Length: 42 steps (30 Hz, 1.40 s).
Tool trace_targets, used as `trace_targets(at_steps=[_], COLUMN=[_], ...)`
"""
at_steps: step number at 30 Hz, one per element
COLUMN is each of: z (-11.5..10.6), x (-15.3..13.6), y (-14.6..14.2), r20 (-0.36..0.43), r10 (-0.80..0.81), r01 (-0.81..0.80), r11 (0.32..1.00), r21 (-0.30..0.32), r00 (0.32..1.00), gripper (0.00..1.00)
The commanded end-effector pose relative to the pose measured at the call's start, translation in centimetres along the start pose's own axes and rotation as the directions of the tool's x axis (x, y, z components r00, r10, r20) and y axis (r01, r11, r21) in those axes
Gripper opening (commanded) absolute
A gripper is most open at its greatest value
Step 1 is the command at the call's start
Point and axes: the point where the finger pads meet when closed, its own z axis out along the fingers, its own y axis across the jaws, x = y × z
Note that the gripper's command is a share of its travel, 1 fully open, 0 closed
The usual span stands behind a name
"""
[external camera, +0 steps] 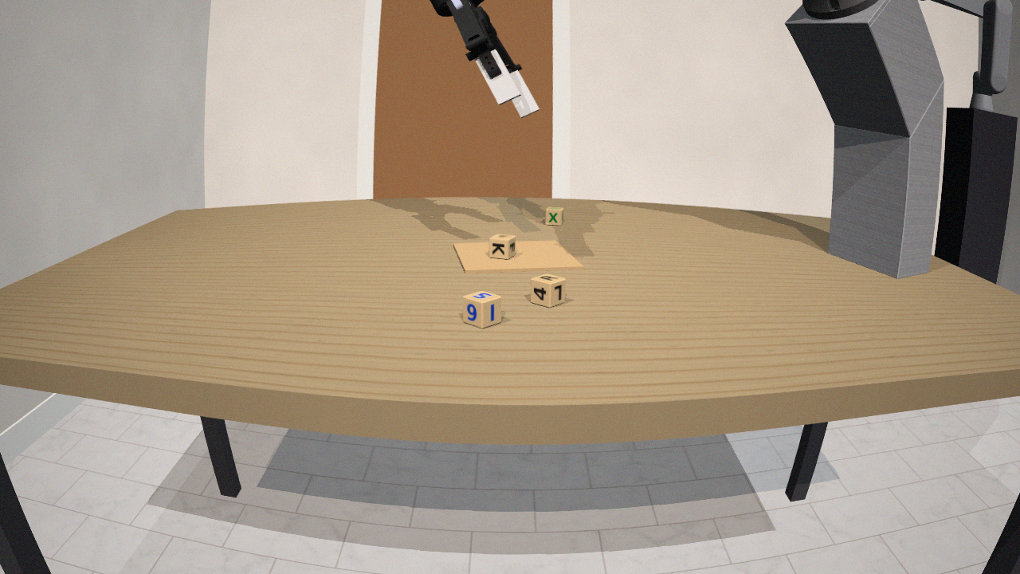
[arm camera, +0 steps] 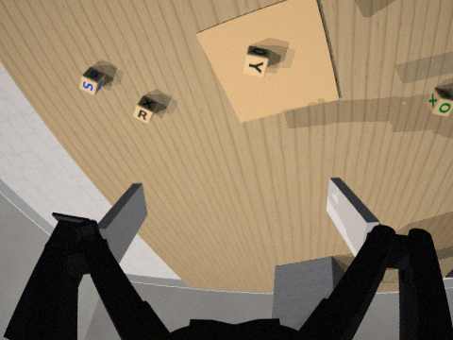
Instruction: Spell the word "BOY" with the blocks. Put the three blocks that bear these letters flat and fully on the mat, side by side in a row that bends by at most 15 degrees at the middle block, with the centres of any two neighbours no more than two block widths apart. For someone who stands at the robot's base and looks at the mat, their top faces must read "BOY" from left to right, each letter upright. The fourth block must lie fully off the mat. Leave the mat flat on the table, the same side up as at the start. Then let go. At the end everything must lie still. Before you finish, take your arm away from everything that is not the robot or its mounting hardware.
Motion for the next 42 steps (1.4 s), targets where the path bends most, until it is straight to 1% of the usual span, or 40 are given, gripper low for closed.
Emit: trace_targets(at_steps=[1, 13, 15, 28, 30, 42], z=[2.3, 2.3, 3.9, 3.9, 4.8, 4.8], x=[1.0, 1.1, 2.3, 2.3, 3.5, 3.5], y=[0.7, 0.8, 2.1, 2.2, 4.2, 4.2], r20=[-0.103, -0.107, -0.219, -0.221, -0.327, -0.327], r10=[0.031, 0.033, 0.088, 0.089, 0.155, 0.155], r01=[-0.022, -0.023, -0.054, -0.054, -0.093, -0.093], r11=[0.996, 0.995, 0.986, 0.986, 0.976, 0.976], r21=[0.09, 0.094, 0.158, 0.159, 0.197, 0.197], r00=[0.994, 0.994, 0.972, 0.971, 0.932, 0.932], gripper=[1.0, 1.0, 1.0, 1.0, 1.0, 1.0])
